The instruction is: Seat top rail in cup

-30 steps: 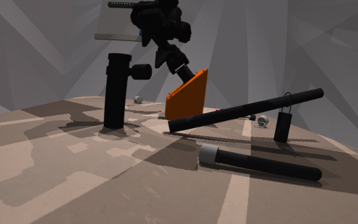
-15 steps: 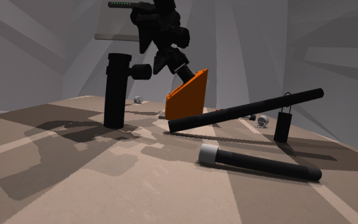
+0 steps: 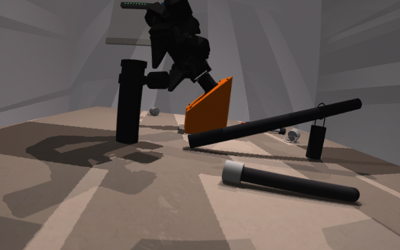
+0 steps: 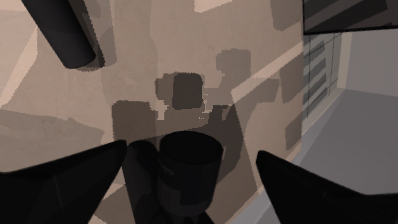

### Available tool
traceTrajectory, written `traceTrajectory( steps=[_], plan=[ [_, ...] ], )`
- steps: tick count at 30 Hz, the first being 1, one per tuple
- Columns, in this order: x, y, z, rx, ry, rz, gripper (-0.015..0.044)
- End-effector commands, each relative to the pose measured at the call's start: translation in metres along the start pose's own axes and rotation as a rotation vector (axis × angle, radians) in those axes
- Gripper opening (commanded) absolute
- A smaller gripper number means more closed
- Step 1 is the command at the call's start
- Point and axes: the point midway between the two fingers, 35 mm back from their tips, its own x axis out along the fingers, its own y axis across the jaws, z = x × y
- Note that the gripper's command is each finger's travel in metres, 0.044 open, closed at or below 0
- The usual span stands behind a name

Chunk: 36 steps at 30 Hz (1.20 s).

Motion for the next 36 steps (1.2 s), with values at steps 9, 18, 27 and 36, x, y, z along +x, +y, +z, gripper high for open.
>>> traceTrajectory(
  steps=[9, 18, 27, 36],
  plan=[
    [0.021, 0.003, 0.0, -0.008, 0.001, 0.004, 0.044],
    [0.033, 0.003, -0.002, -0.009, 0.004, 0.0, 0.044],
    [0.033, 0.003, -0.002, -0.009, 0.004, 0.0, 0.023],
    [0.033, 0.004, -0.002, -0.021, -0.003, 0.0, 0.0033]
  ],
)
